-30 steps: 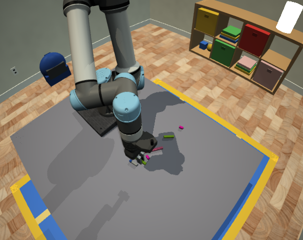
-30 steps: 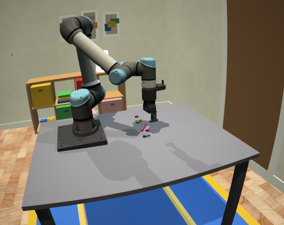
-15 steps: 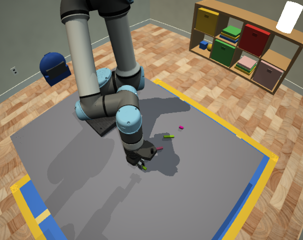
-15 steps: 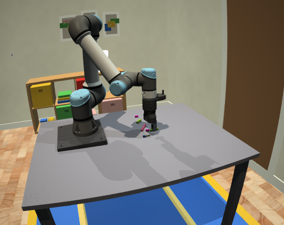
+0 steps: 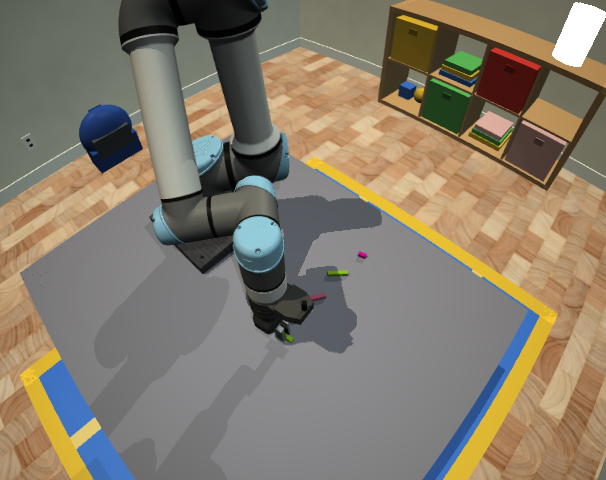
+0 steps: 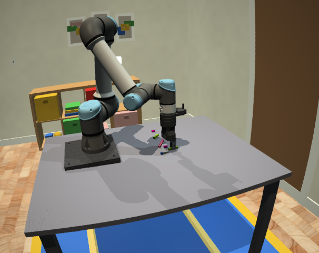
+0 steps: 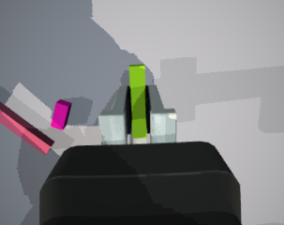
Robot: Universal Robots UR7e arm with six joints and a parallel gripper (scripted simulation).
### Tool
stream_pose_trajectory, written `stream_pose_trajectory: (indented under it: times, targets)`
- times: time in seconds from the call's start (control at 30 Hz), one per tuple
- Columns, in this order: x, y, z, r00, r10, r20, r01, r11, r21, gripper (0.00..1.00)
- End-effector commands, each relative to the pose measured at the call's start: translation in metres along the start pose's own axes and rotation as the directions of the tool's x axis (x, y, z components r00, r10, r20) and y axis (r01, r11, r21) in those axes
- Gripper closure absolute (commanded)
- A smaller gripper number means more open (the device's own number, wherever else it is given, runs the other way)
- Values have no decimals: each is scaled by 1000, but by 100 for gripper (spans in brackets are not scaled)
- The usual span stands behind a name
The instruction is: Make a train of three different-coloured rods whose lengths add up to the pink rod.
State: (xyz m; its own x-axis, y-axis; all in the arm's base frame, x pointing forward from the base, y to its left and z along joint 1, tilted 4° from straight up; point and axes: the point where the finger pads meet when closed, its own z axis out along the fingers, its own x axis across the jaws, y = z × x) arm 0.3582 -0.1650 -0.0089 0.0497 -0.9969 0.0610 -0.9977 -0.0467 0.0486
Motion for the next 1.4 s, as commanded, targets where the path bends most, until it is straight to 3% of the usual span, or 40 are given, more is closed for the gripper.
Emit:
stream_pose_trajectory:
  times: [0.0, 1.37]
  targets:
    - [0, 0, 0, 1000, 0, -1, 0, 1000, 1, 76]
    - [0, 0, 6, 1000, 0, -1, 0, 1000, 1, 76]
